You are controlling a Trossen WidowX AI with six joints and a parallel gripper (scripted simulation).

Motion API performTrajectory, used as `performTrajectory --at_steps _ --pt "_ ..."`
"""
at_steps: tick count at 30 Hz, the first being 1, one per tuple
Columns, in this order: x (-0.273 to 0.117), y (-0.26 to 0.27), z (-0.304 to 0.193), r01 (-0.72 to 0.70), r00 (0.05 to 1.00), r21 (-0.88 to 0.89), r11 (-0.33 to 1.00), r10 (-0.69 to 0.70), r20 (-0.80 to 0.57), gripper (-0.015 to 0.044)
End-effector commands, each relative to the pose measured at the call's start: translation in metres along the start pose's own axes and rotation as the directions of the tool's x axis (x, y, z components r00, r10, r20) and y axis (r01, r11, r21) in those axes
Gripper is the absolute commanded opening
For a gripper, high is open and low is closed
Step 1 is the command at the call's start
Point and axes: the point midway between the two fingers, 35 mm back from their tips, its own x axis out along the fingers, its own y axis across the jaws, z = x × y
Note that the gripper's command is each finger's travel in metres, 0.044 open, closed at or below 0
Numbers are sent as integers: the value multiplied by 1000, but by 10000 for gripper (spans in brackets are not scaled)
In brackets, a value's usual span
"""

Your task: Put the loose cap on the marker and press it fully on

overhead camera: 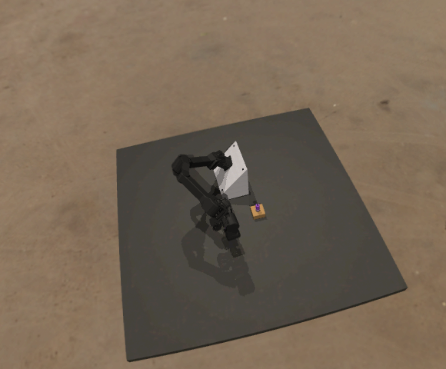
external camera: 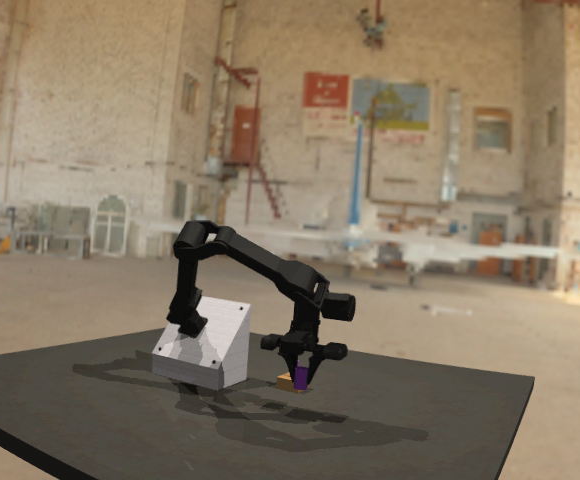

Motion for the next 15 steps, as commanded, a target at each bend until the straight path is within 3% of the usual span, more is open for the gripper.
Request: performTrajectory --at_steps 1,15 --pt "-5 -2 -15 -1 1000 -1 1000 1 -8 0" --pt "-21 -15 -78 -6 999 -6 1000 5 -34 0"
